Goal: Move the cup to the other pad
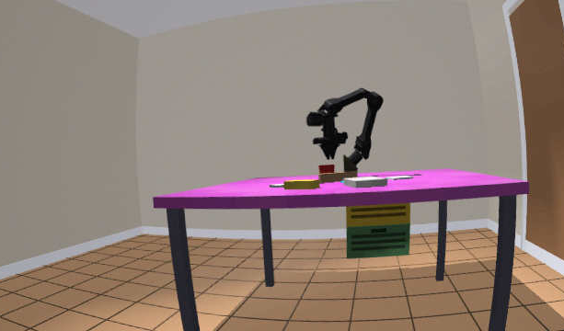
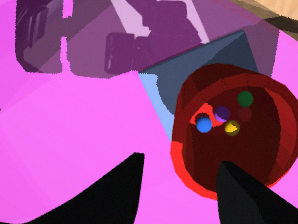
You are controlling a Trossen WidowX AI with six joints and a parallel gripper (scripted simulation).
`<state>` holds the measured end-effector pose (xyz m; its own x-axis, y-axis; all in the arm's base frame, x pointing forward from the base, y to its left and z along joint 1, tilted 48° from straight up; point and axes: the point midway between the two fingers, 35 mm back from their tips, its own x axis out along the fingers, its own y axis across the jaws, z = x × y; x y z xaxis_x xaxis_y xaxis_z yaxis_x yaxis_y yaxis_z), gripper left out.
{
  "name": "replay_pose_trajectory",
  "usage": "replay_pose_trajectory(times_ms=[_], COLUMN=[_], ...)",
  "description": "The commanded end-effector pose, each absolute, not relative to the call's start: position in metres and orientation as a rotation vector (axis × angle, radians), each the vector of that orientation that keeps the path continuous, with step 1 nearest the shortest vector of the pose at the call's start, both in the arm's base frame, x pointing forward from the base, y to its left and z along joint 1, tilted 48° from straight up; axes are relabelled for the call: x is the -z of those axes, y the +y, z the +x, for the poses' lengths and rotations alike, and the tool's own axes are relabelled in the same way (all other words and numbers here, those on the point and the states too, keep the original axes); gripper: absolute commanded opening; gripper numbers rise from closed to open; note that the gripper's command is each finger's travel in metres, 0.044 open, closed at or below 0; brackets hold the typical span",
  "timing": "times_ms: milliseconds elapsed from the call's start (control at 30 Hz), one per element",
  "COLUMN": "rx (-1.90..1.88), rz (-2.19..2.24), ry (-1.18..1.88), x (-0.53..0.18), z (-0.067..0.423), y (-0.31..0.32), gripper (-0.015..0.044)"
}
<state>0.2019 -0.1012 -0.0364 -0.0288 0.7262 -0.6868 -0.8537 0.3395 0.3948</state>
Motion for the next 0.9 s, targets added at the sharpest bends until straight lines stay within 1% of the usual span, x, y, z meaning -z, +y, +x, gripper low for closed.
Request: replay_pose_trajectory(times_ms=[0, 867], rx=[-1.276, -1.276], rz=[-0.165, -0.165], ry=[0.963, 0.962], x=[0.039, 0.069], z=[0.203, 0.203], y=[-0.1, -0.069], gripper=[0.0148, 0.0148])
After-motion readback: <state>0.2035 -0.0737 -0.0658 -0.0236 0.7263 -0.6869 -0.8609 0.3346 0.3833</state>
